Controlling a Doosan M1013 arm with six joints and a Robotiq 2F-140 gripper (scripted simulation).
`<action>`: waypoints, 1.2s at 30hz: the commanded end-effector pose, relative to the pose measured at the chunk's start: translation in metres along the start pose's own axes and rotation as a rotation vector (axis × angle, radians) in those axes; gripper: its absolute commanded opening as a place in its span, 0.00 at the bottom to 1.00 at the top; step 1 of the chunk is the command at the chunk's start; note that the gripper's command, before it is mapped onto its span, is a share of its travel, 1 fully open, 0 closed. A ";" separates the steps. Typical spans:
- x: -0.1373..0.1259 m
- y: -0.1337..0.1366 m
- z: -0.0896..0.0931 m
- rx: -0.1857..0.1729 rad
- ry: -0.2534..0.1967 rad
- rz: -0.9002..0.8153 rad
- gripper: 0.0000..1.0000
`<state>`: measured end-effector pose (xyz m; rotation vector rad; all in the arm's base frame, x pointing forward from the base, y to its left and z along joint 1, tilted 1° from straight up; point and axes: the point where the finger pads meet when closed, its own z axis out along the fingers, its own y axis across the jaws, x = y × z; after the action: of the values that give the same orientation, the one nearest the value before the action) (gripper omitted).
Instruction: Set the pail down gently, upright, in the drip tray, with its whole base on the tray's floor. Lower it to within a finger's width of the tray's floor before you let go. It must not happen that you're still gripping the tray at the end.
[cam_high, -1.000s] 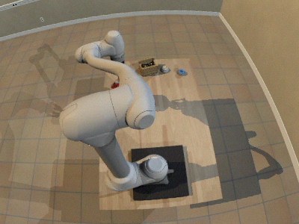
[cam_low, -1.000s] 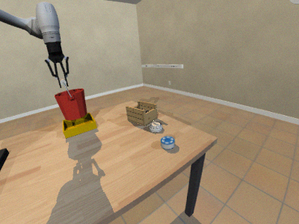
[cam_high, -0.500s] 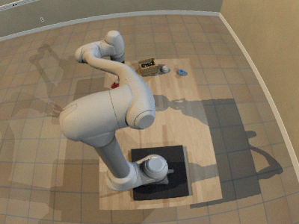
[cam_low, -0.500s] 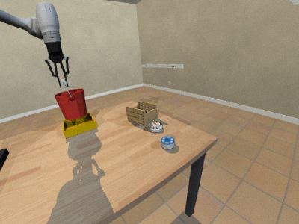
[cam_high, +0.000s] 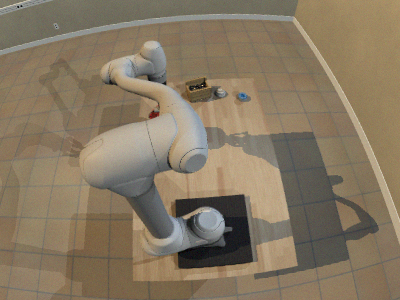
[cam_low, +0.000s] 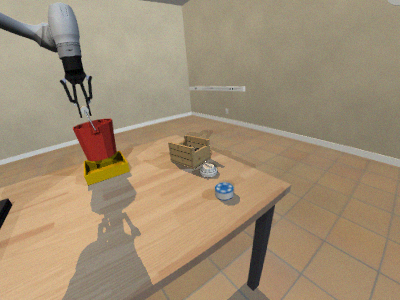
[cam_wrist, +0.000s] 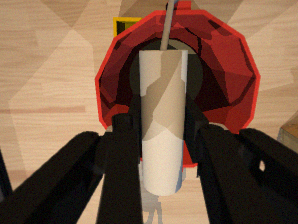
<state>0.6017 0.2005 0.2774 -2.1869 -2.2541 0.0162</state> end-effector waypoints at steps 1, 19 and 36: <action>0.004 0.000 -0.002 0.000 0.005 0.001 0.10; 0.004 0.000 -0.002 0.000 0.005 0.001 0.10; 0.004 0.000 0.002 -0.001 0.006 0.001 0.10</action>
<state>0.6019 0.2006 0.2769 -2.1868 -2.2539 0.0167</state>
